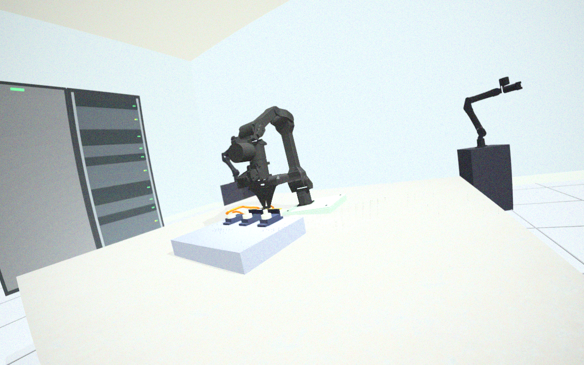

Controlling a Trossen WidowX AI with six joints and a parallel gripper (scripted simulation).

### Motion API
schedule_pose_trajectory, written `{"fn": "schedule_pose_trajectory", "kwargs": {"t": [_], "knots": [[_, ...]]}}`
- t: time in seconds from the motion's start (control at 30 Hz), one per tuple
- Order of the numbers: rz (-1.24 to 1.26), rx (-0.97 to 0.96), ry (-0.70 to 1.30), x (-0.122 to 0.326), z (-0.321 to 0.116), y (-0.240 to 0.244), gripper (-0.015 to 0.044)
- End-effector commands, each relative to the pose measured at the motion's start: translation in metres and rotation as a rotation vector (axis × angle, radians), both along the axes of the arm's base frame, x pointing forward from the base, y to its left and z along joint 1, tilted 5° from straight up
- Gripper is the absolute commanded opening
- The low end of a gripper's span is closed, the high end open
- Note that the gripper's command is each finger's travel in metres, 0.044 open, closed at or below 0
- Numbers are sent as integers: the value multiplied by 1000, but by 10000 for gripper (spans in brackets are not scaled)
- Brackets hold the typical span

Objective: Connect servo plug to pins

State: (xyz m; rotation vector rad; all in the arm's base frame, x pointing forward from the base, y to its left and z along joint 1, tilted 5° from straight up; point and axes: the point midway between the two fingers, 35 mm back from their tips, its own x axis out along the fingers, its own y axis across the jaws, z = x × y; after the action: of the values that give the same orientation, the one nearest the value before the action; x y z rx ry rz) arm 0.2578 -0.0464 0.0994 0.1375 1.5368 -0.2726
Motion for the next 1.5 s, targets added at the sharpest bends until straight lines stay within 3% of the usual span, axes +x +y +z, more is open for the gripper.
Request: {"fn": "schedule_pose_trajectory", "kwargs": {"t": [0.0,0.37,0.67,0.93,1.47], "knots": [[4,1,-8,5,2,-1,0],[4,1,-9,12,1,-2,0],[4,1,-9,9,-1,-1,236],[4,1,-9,8,56,3,440],[4,1,-9,7,57,4,440]]}}
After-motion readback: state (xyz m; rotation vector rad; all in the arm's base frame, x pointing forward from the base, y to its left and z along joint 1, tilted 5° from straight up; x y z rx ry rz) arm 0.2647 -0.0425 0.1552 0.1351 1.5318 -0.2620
